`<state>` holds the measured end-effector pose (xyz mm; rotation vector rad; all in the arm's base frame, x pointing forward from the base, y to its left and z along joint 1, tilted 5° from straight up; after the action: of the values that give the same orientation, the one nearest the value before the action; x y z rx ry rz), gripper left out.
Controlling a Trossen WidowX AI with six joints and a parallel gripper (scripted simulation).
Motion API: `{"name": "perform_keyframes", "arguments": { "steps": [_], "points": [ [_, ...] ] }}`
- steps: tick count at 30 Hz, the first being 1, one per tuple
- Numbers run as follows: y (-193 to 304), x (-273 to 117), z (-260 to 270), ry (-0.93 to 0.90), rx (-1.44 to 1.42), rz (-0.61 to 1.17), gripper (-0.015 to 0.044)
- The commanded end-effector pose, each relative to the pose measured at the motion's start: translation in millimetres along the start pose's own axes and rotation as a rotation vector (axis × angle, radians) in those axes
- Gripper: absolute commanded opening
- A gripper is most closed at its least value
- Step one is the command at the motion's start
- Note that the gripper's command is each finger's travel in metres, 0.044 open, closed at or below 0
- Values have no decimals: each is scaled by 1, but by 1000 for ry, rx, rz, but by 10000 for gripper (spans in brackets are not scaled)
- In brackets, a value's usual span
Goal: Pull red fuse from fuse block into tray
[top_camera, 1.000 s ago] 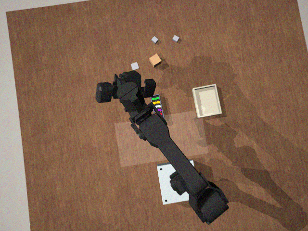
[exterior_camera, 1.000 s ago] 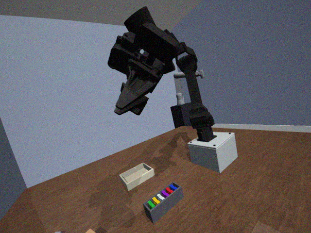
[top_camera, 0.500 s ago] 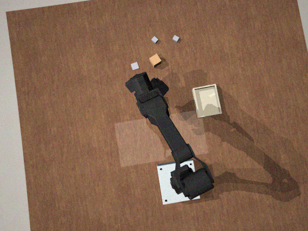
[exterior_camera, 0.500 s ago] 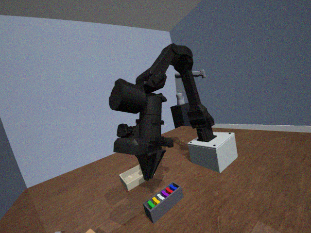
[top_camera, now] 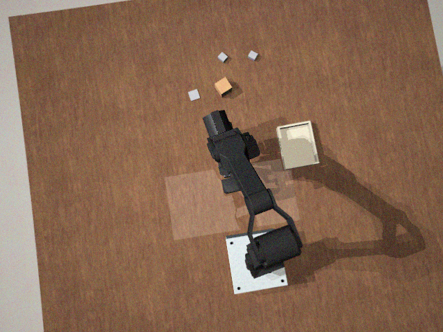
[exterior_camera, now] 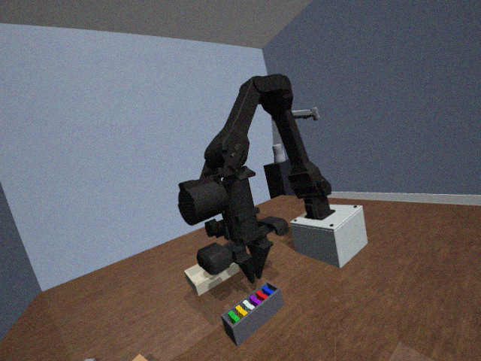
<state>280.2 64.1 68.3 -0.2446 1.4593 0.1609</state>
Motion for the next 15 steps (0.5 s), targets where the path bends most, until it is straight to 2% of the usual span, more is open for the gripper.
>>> {"name": "perform_keyframes", "arguments": {
  "steps": [1,15],
  "points": [
    [-1,3,-5,20,20,5,63],
    [-1,14,-5,20,20,5,63]
  ]
}}
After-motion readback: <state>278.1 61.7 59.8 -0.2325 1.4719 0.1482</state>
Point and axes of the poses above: the point midway between the two fingers, 35 mm back from their tips, its own x axis out along the fingers, its own z axis across the jaws, y = z × x, the point moved 4 cm from there along -x, back along the fingers, and after that the axes turned 8 degrees about -x, right-handed, at the moved point
